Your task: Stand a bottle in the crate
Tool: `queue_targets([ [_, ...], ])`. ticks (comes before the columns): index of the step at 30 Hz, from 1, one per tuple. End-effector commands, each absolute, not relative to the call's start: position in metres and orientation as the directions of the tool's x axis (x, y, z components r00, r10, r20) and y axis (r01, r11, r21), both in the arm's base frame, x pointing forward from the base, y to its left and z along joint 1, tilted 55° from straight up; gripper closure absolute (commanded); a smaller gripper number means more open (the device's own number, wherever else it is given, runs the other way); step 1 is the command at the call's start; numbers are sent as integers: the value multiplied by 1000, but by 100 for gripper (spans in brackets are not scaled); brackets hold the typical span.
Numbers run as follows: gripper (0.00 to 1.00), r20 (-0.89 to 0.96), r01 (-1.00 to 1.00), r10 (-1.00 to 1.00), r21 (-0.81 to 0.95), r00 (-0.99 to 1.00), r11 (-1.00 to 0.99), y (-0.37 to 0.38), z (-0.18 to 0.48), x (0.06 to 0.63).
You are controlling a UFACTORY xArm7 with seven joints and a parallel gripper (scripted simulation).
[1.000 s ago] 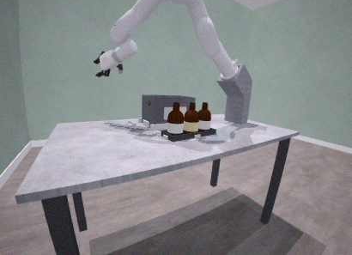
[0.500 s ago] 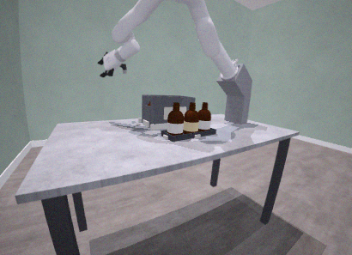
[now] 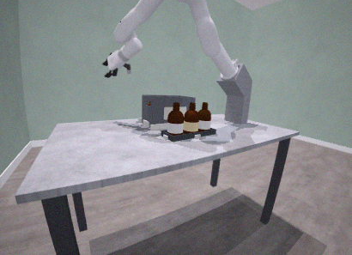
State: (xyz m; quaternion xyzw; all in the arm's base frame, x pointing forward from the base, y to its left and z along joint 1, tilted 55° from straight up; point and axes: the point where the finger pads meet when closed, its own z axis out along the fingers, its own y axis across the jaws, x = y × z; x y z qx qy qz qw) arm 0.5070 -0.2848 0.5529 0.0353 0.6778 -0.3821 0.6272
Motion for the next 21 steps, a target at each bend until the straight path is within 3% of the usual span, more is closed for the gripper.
queue_targets([
  [1,0,-903,513,-362,-430,-231,743,-289,530,492],
  [21,0,-928,494,-274,-368,-253,788,-289,502,477],
])
